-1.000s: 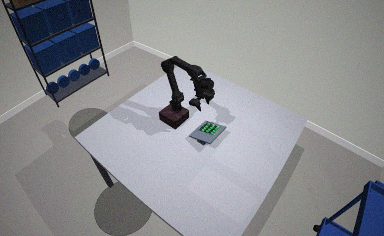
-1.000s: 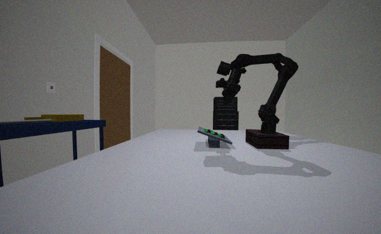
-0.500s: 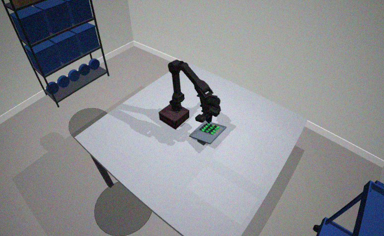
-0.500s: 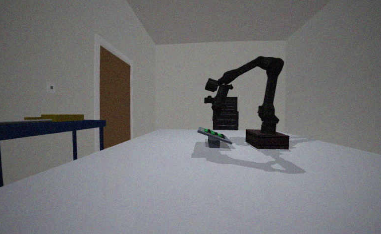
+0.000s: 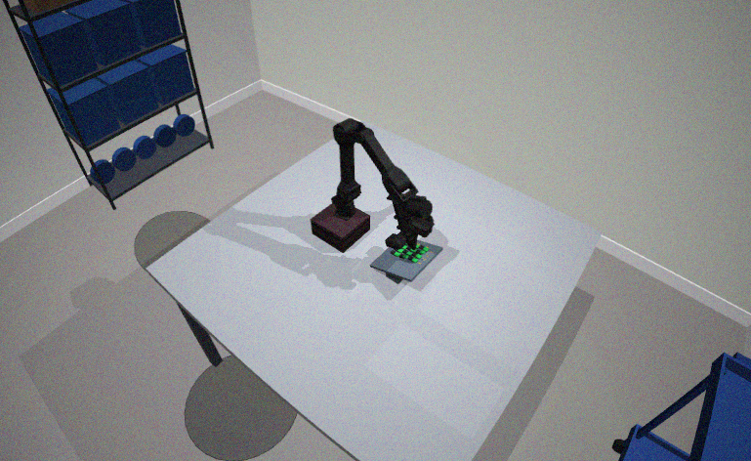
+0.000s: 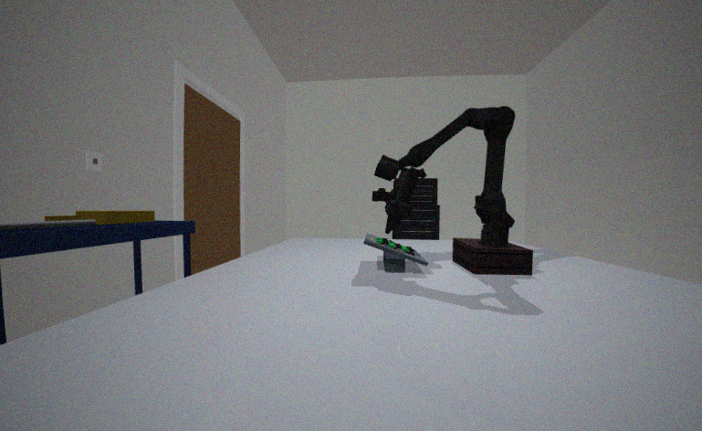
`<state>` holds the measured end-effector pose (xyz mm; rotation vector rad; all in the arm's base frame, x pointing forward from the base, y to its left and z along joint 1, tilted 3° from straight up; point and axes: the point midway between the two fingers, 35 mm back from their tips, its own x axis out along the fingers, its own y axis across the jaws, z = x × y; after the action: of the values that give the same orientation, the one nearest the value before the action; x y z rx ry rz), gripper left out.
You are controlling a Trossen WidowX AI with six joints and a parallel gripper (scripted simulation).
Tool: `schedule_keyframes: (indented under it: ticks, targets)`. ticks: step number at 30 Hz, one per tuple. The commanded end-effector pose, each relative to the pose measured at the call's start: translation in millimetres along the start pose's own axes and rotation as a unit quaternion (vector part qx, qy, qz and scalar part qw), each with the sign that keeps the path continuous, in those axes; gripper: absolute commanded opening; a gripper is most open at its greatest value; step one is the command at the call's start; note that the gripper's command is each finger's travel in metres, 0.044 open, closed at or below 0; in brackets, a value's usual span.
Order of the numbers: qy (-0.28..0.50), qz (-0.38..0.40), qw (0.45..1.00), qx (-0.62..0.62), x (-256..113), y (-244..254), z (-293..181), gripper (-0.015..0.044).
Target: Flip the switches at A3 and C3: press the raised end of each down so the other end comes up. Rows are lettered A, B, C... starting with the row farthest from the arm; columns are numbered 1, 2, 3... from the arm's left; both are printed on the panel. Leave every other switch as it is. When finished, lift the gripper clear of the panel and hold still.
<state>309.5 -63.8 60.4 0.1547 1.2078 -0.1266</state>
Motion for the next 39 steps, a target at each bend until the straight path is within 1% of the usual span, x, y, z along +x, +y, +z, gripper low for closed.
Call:
schedule_keyframes:
  ticks: [1,9,39]
  targets:
    - [0.004,-0.003,1.000,0.002,5.1,-0.8,-3.1,0.0000]
    - [0.004,-0.003,1.000,0.002,16.5,-0.9,-3.4,0.0000]
    - [0.004,-0.003,1.000,0.002,16.8,-0.9,-3.4,0.0000]
